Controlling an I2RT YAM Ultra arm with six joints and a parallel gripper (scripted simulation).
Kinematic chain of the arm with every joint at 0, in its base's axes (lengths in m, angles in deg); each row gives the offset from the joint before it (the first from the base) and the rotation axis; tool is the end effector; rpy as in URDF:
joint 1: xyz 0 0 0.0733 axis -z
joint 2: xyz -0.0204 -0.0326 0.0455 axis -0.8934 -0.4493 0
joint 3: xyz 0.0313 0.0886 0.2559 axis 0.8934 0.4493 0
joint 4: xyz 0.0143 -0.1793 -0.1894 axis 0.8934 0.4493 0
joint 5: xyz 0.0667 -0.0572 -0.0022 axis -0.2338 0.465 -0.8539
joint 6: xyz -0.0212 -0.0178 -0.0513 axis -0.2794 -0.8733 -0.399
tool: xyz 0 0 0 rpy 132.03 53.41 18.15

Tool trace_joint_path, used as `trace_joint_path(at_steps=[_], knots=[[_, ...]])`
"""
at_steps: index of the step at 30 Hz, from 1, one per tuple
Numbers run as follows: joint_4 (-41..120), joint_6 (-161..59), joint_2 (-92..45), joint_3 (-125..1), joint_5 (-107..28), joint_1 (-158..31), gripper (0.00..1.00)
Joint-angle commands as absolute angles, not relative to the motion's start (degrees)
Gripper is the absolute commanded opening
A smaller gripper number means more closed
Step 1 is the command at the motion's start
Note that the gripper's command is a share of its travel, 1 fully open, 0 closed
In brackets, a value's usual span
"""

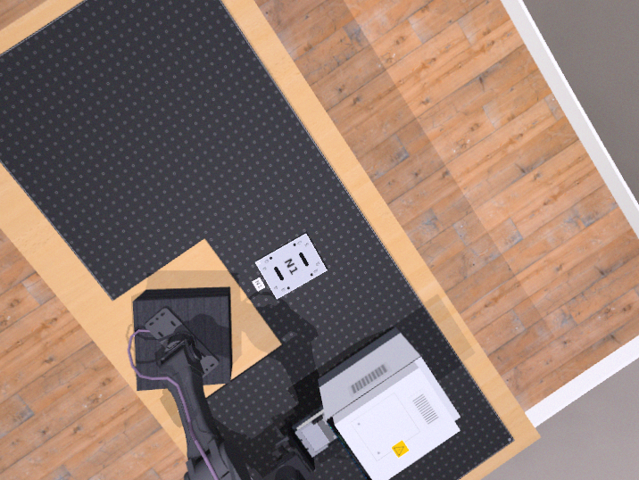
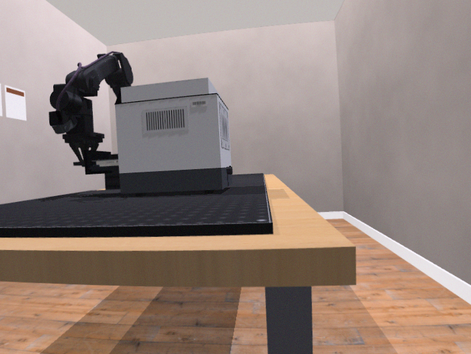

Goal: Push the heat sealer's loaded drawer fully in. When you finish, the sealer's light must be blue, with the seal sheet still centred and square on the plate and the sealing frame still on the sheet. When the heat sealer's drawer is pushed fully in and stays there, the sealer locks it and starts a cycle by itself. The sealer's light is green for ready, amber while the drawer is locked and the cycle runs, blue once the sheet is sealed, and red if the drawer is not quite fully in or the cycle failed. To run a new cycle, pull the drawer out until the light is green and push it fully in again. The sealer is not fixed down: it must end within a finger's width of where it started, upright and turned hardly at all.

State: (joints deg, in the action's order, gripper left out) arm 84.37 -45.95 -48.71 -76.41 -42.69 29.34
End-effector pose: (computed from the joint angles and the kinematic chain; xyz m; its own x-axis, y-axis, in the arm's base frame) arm -0.0158 -0.4082 0.1341 0.1207 0.9922 -0.0306 0.9916 -0.1191 0.0503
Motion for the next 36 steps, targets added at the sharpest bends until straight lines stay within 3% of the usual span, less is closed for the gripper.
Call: trace_joint_path(at_steps=[1,36], knots=[[85.1,-44.4,-48.6,-78.2,-43.0,27.7,0.00],[85.4,-42.3,-49.5,-78.8,-43.0,25.7,0.00]])
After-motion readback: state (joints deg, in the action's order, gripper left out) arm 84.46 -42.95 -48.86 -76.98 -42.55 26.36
